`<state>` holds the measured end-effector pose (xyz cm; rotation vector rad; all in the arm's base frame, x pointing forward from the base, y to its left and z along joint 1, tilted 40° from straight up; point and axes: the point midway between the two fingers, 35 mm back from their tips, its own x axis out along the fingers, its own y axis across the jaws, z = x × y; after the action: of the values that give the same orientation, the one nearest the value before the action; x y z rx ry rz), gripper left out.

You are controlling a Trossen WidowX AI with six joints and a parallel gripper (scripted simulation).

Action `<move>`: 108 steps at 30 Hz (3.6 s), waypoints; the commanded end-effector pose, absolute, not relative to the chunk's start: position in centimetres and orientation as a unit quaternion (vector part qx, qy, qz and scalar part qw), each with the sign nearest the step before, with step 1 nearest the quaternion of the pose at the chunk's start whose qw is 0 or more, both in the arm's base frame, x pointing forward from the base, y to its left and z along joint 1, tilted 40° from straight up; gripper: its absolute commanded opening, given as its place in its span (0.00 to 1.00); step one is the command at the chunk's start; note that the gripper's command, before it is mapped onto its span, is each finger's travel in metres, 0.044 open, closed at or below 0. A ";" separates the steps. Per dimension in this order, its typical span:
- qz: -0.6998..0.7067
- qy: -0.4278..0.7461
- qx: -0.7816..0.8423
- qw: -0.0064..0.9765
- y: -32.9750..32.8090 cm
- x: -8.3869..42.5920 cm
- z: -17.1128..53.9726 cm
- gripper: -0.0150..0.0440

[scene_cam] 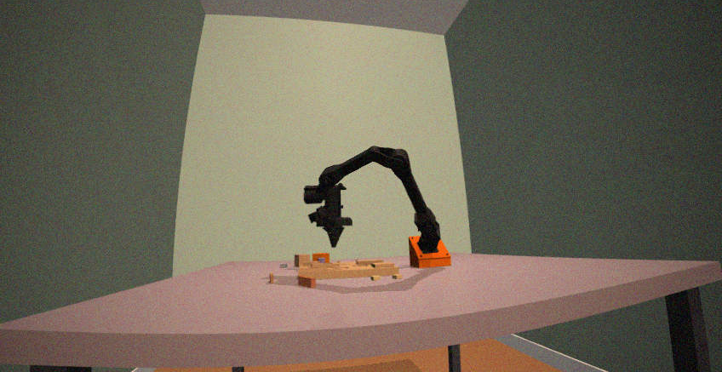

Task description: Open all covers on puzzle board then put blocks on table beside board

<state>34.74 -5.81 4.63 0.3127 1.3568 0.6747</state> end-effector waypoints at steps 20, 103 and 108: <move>-0.065 0.679 0.514 0.520 -10.4 34.6 0.8 0.25; -0.067 0.679 0.516 0.517 -9.5 35.2 -1.3 0.50; -0.067 0.679 0.516 0.519 -10.8 34.9 0.5 0.50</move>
<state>34.99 -9.74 -0.95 1.2485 1.6381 -0.1621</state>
